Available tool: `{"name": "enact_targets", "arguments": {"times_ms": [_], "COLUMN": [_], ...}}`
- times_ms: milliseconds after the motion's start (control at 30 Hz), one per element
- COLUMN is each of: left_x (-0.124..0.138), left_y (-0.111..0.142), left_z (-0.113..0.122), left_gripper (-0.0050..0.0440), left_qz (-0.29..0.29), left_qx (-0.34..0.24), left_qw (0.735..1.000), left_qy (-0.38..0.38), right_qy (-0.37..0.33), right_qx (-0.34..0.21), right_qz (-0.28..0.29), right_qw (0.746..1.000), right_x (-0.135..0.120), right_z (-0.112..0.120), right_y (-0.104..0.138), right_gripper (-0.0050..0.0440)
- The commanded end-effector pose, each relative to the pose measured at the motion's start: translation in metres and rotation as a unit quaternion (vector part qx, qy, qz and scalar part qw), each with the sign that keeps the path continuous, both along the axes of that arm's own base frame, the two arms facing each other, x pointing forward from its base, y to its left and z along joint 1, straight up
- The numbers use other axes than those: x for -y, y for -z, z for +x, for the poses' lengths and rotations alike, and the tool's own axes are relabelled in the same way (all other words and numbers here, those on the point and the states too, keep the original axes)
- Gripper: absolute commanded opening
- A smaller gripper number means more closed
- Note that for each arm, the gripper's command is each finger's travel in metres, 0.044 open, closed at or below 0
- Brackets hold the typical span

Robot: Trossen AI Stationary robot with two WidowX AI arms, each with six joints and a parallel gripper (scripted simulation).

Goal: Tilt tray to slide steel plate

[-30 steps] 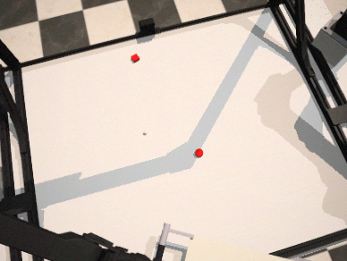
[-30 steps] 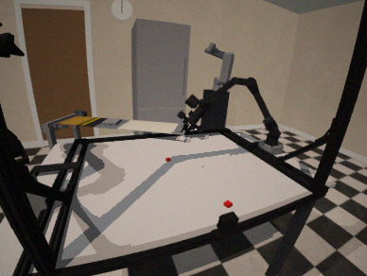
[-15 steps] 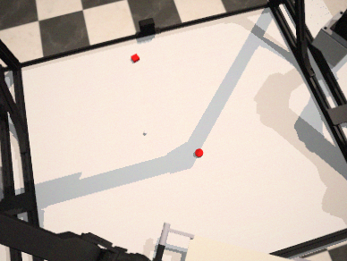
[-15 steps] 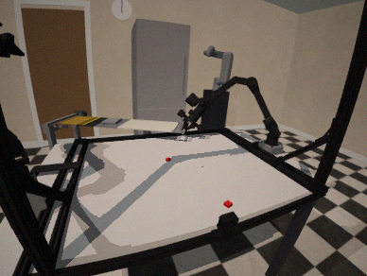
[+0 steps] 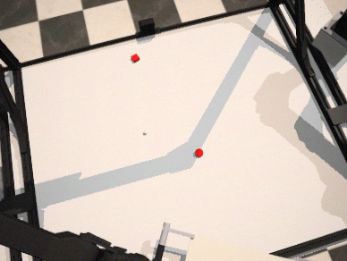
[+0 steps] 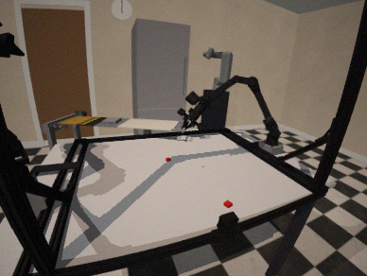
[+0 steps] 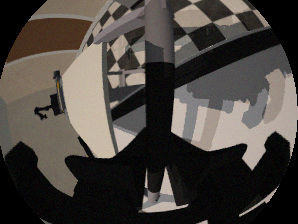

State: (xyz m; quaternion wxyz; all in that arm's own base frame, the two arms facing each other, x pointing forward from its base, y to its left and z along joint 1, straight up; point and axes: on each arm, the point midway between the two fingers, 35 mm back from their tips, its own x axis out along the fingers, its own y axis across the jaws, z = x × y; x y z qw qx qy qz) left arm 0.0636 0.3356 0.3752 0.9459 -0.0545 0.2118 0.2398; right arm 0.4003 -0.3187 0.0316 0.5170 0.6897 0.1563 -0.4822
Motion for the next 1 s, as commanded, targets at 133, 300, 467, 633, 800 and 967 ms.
{"name": "enact_targets", "arguments": {"times_ms": [133, 300, 467, 633, 800, 967], "left_x": [0.0, 0.0, 0.0, 0.0, 0.0, 0.0], "left_y": [-0.001, -0.001, -0.001, -0.001, -0.001, -0.001], "left_z": [0.0, 0.0, 0.0, 0.0, 0.0, 0.0], "left_gripper": [0.044, 0.044, 0.044, 0.044, 0.044, 0.044], "left_qz": [0.001, 0.001, 0.001, 0.001, 0.001, 0.001], "left_qx": [0.001, 0.001, 0.001, 0.001, 0.001, 0.001], "left_qw": [1.0, 1.0, 1.0, 1.0, 1.0, 1.0], "left_qy": [0.001, 0.001, 0.001, 0.001, 0.001, 0.001], "right_qy": [0.001, 0.001, 0.001, 0.001, 0.001, 0.001], "right_qx": [0.012, 0.013, 0.014, 0.015, 0.016, 0.017], "right_qz": [-0.007, -0.008, -0.008, -0.009, -0.01, -0.01], "right_qw": [1.0, 1.0, 1.0, 1.0, 1.0, 1.0], "right_x": [0.001, 0.001, 0.001, 0.001, 0.001, 0.002], "right_z": [0.001, 0.001, 0.002, 0.002, 0.002, 0.002], "right_y": [-0.022, -0.024, -0.028, -0.032, -0.036, -0.038], "right_gripper": [0.0, 0.0, 0.0, 0.0, 0.0, 0.0]}}
